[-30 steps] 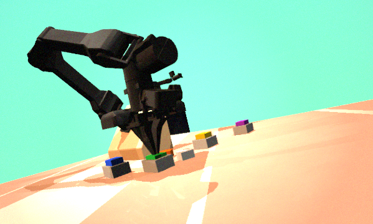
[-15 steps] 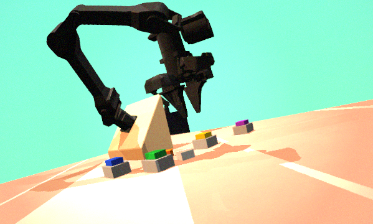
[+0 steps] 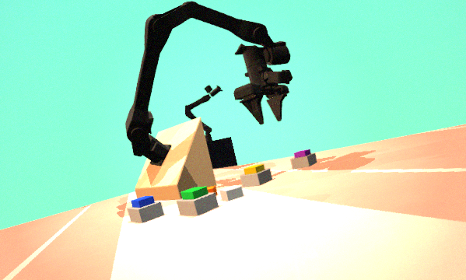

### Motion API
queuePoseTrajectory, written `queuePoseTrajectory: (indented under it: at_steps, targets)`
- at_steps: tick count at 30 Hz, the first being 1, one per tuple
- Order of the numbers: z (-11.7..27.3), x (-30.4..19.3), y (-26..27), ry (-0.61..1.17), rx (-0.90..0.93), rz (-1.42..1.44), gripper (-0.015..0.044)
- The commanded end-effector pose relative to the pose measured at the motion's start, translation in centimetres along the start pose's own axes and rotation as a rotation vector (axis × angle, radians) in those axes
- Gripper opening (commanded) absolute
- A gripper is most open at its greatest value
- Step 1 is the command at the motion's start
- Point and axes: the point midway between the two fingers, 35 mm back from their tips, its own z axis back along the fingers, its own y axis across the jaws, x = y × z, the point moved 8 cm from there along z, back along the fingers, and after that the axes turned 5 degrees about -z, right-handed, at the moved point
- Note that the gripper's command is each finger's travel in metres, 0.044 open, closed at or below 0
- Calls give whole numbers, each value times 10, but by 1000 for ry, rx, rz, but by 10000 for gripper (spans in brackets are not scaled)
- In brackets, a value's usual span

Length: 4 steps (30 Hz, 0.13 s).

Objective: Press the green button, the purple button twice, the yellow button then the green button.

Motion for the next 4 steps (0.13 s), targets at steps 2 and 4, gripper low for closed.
queuePoseTrajectory:
  at_steps: [2,4]
  targets:
    - [-2,1,4,10,-7,-31,400]
    - [-2,1,4,10,-7,-31,400]
